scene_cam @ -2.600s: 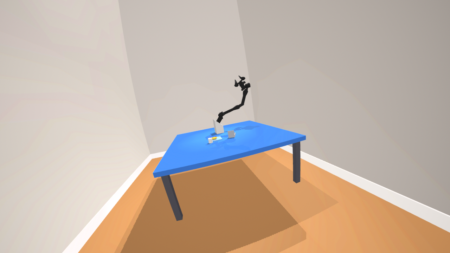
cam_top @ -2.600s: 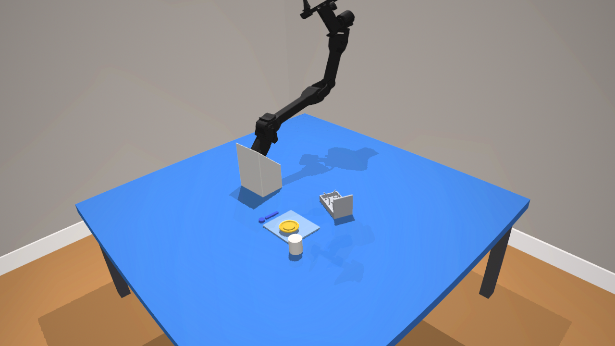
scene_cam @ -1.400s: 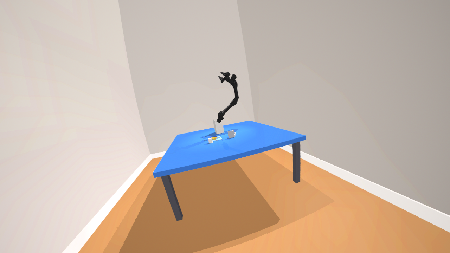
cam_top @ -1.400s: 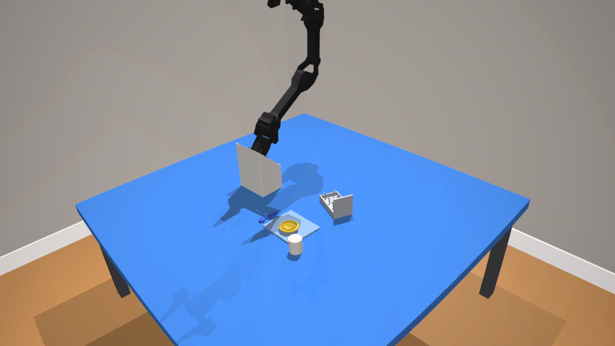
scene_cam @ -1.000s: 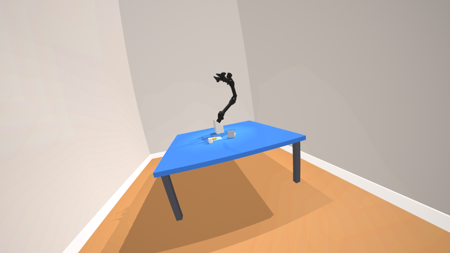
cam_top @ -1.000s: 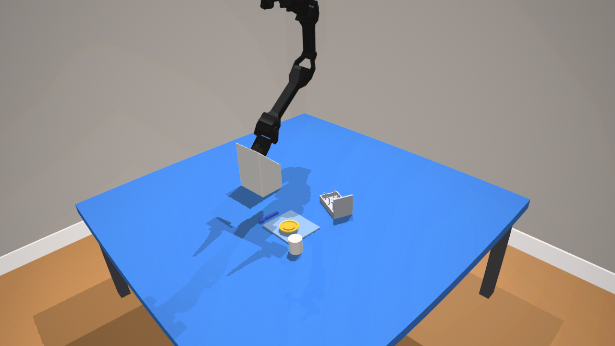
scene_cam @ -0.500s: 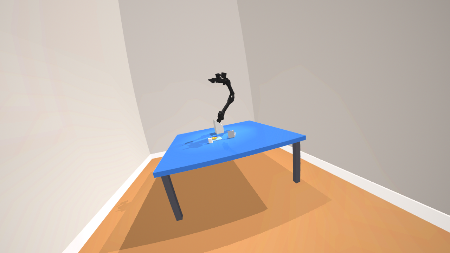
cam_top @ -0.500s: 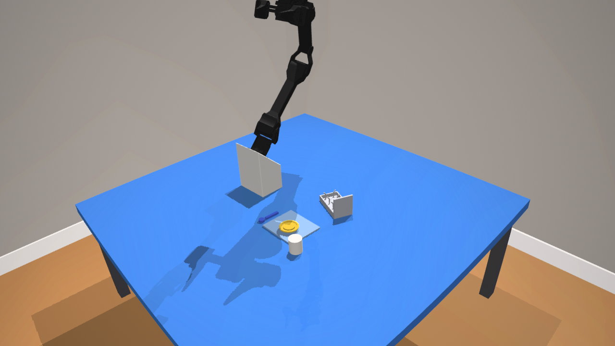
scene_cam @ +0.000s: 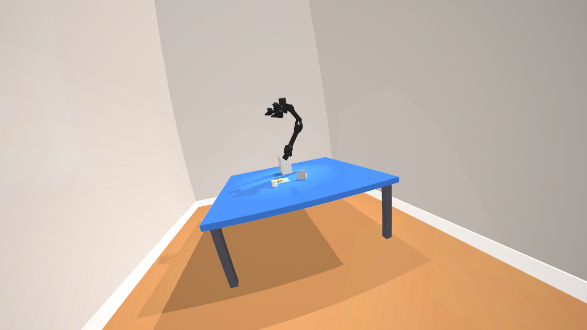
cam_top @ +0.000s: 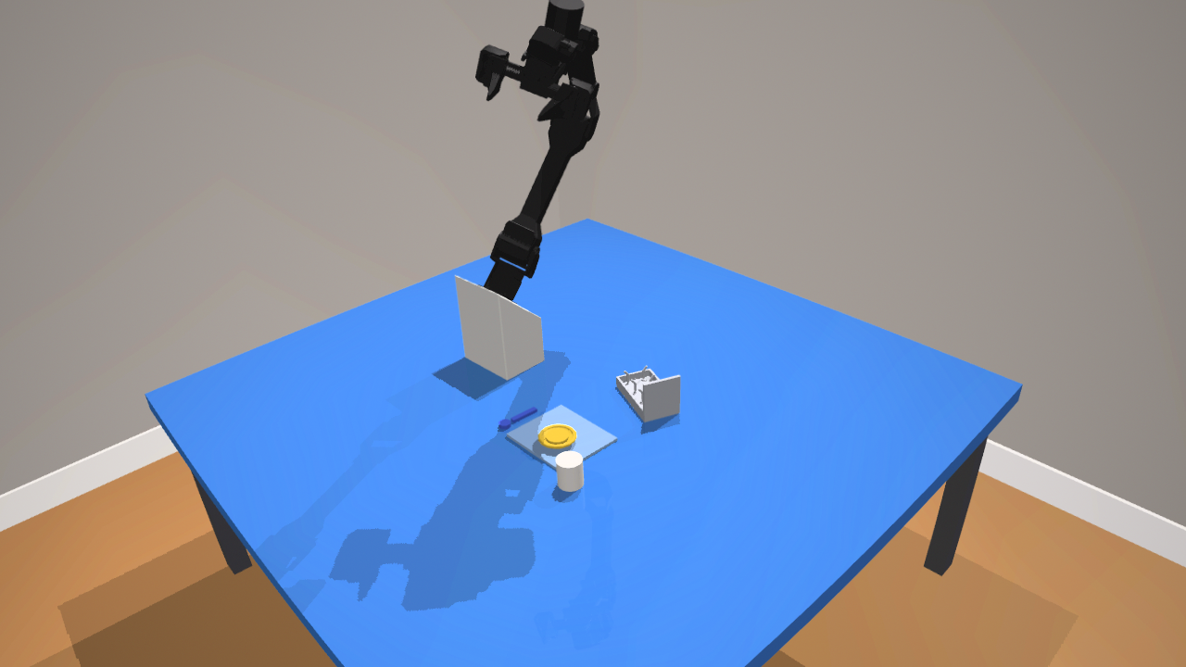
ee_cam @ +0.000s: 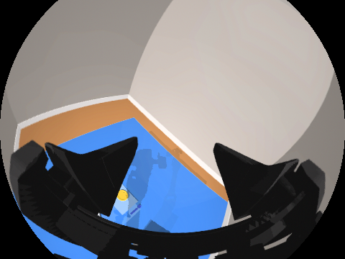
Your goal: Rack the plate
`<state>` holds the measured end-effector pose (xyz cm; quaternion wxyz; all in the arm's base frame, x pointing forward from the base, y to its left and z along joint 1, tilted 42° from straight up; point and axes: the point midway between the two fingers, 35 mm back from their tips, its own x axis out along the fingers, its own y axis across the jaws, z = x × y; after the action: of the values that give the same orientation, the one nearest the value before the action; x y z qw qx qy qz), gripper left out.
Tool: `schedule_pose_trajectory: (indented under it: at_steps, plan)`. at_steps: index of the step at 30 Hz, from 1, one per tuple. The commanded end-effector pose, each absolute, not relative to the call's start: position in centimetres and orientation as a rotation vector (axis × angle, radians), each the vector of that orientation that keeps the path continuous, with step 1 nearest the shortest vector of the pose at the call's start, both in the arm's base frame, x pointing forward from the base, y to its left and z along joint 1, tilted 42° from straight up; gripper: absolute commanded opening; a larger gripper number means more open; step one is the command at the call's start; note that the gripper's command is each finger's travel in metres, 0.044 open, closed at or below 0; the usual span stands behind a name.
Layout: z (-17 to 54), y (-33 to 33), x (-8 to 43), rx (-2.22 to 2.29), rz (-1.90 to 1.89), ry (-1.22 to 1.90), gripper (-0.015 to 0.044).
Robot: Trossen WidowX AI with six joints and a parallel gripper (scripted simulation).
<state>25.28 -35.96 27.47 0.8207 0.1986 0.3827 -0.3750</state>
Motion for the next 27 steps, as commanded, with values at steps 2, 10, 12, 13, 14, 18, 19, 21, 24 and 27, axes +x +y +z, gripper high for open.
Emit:
schedule_pose_trajectory:
  at_steps: [2, 10, 12, 13, 14, 18, 19, 21, 24, 27]
  plan:
    - [23.5, -34.7, 27.2, 0.433, -0.675, 0.927, 0.0400]
    - [17.1, -31.9, 29.8, 0.434, -0.445, 1.098, 0.0400]
    - [15.6, -31.0, 30.3, 0.435, -0.385, 1.137, 0.0400]
    - [14.8, -30.5, 30.5, 0.436, -0.355, 1.156, 0.0400]
    - [14.1, -30.1, 30.7, 0.437, -0.324, 1.174, 0.0400]
    - [11.1, -28.0, 31.5, 0.443, -0.198, 1.244, 0.0400]
    - [10.4, -27.5, 31.6, 0.445, -0.167, 1.260, 0.0400]
    - [9.0, -26.4, 31.9, 0.449, -0.104, 1.291, 0.0400]
    - [7.0, -24.6, 32.1, 0.458, -0.006, 1.336, 0.0400]
    - [5.0, -22.8, 32.2, 0.469, 0.093, 1.377, 0.0400]
